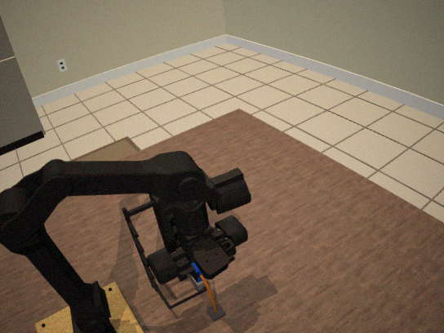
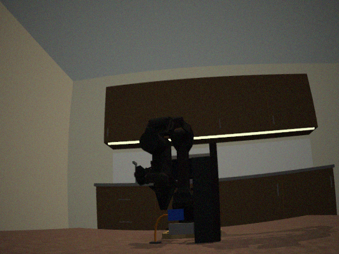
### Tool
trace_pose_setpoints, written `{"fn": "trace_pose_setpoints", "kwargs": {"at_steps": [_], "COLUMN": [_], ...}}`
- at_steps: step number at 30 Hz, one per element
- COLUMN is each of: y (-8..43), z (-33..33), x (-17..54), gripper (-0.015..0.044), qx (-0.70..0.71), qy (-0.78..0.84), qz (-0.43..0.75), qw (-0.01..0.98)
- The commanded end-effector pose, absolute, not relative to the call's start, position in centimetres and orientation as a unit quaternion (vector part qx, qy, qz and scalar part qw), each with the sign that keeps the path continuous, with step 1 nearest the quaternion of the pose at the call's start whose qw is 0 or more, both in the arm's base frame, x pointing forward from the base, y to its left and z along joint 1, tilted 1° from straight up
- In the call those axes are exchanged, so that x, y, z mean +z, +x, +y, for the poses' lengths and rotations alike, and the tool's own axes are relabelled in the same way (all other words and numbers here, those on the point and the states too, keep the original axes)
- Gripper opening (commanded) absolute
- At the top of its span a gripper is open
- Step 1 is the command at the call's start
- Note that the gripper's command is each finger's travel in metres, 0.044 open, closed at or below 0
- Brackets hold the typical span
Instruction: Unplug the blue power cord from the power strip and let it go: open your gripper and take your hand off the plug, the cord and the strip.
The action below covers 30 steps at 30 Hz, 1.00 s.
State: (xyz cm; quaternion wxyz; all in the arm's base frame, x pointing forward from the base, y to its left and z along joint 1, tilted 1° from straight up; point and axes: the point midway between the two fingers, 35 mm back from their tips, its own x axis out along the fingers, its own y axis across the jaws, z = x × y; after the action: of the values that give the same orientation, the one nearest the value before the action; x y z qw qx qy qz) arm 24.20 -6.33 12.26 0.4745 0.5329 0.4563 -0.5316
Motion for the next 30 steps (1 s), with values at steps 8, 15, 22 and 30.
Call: {"fn": "trace_pose_setpoints", "kwargs": {"at_steps": [8, 15, 22, 30], "y": [24.3, 24.3, 24.3, 24.3], "z": [-4.6, -3.7, -3.7, -3.7], "x": [12.3, 12.3, 11.6, 11.4], "gripper": [0.0160, 0.0160, 0.0160, 0.0108], "qx": [-0.531, -0.530, -0.530, -0.530], "qy": [0.535, 0.536, 0.536, 0.534], "qz": [0.457, 0.457, 0.457, 0.457], "qw": [0.472, 0.472, 0.472, 0.475]}}
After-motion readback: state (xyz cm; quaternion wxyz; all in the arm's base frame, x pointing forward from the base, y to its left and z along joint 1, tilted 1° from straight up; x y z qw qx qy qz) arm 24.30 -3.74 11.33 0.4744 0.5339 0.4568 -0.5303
